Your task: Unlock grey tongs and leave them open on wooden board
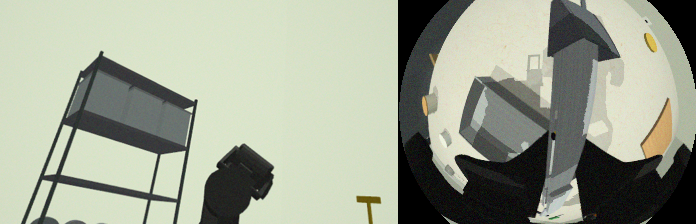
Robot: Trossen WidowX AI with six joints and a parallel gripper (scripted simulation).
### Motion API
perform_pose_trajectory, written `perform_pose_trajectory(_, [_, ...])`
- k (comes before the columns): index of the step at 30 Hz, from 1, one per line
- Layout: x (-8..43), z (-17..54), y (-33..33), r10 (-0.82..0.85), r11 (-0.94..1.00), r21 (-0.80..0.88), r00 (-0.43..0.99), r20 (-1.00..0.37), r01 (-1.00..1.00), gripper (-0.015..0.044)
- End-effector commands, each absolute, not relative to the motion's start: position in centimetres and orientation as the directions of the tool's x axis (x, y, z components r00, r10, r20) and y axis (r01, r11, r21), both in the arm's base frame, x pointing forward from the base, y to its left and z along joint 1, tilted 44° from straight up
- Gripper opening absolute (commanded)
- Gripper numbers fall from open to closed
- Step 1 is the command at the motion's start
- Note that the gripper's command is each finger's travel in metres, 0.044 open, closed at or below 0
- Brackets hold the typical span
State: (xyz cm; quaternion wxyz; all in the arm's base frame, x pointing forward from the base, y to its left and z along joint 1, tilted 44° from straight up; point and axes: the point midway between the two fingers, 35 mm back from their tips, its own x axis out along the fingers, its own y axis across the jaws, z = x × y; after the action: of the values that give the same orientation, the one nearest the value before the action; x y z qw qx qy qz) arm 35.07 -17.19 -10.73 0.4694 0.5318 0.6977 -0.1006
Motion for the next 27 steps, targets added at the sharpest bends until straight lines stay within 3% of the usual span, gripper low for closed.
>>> perform_pose_trajectory(1, [34.7,-11.1,-18.2,0.642,0.326,0.284,0.010,-0.767,0.902,-0.0150])
perform_pose_trajectory(14, [32.7,-12.9,-20.8,0.638,-0.067,-0.043,0.010,-0.770,0.997,-0.0150])
perform_pose_trajectory(27, [30.3,-14.8,-23.1,0.639,-0.441,-0.359,0.007,-0.769,0.823,-0.0150])
